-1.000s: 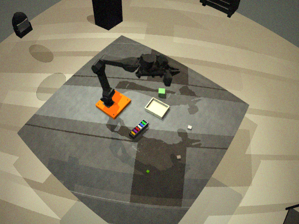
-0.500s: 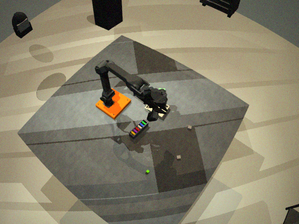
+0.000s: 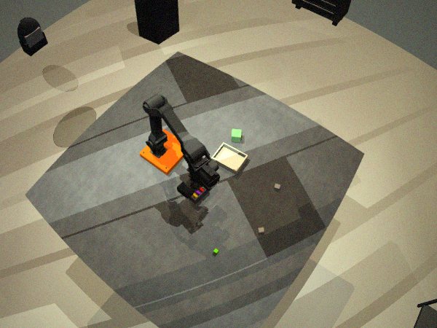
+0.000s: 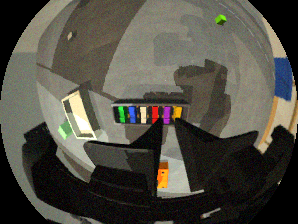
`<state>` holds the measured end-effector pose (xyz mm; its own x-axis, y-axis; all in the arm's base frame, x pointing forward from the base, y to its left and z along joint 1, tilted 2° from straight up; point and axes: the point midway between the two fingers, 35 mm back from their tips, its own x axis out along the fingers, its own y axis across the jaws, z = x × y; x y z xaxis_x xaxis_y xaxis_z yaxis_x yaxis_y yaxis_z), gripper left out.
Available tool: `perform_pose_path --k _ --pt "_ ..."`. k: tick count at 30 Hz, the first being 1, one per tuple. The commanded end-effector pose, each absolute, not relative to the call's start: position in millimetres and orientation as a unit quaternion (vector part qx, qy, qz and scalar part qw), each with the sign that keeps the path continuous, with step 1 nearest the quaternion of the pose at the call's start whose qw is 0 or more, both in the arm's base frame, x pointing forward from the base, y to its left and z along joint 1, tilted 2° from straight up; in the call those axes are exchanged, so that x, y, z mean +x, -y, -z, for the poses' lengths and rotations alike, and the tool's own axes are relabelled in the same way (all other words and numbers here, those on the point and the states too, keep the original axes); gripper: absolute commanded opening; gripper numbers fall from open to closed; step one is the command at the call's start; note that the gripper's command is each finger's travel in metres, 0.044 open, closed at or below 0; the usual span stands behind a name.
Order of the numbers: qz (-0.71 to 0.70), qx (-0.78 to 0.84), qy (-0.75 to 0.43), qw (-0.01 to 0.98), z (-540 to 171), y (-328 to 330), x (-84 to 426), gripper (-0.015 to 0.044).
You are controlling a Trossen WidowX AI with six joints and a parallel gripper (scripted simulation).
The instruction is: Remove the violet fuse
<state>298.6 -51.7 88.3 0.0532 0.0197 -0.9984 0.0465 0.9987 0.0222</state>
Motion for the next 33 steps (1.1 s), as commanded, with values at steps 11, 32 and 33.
perform_pose_path --k 11,32,33 --pt "0.024 0.025 -0.710 0.704 -79.1 54.6 290.1 0.0073" --pt "0.024 0.025 -0.710 0.704 -58.8 54.2 290.0 0.0073" --pt "0.024 0.025 -0.710 0.704 -57.9 54.2 290.0 0.0073"
